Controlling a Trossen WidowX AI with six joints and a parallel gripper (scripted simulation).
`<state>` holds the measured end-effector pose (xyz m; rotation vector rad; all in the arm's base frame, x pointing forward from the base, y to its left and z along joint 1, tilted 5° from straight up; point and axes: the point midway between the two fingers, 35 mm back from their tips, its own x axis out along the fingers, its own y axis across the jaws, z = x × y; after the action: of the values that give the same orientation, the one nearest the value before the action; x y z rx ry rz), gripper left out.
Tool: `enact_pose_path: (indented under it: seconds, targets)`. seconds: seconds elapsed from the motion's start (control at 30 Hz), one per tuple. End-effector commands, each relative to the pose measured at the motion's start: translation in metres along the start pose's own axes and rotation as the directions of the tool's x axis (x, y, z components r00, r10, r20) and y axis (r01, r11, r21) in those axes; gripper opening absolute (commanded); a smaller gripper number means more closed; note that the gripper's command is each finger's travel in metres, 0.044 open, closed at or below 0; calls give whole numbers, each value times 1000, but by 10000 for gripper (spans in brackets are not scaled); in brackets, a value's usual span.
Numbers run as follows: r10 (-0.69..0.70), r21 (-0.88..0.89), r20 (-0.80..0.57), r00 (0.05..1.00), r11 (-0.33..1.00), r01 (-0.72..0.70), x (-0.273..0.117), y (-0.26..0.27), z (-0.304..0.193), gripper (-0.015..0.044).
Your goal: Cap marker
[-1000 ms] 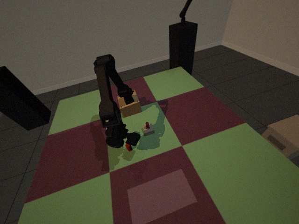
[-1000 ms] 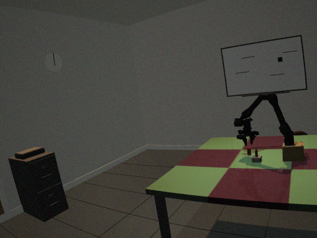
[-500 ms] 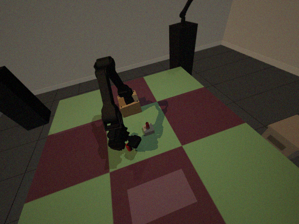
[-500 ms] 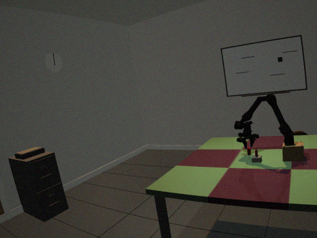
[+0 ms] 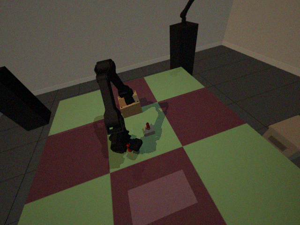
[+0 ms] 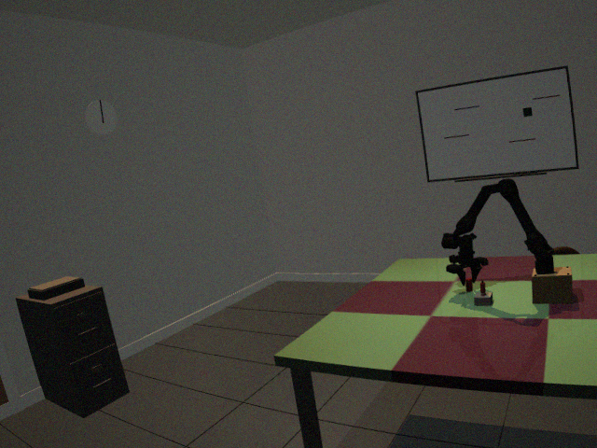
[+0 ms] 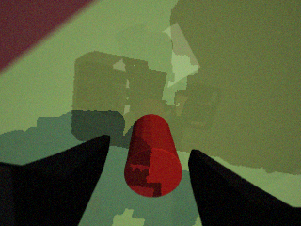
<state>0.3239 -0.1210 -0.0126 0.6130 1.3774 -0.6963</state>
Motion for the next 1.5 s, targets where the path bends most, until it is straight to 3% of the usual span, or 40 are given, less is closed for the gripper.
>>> enact_pose_path:
  seconds: [0.0,0.23,0.37,0.67,0.77,1.47]
  targets:
    - [-4,-3,2,1000,1000,4,6,-1,0,247]
    - [-4,-2,2,1000,1000,4,15,-1,-1,247]
    - [-4,-2,2,1000,1000,4,15,-1,-1,142]
    - [-4,-2,2,1000,1000,4,15,-1,-1,82]
    - [4,-10,6,1000,1000,-4,11,0,-1,3]
    - [-3,-2,3,1000,1000,3,-46,0,-2,0]
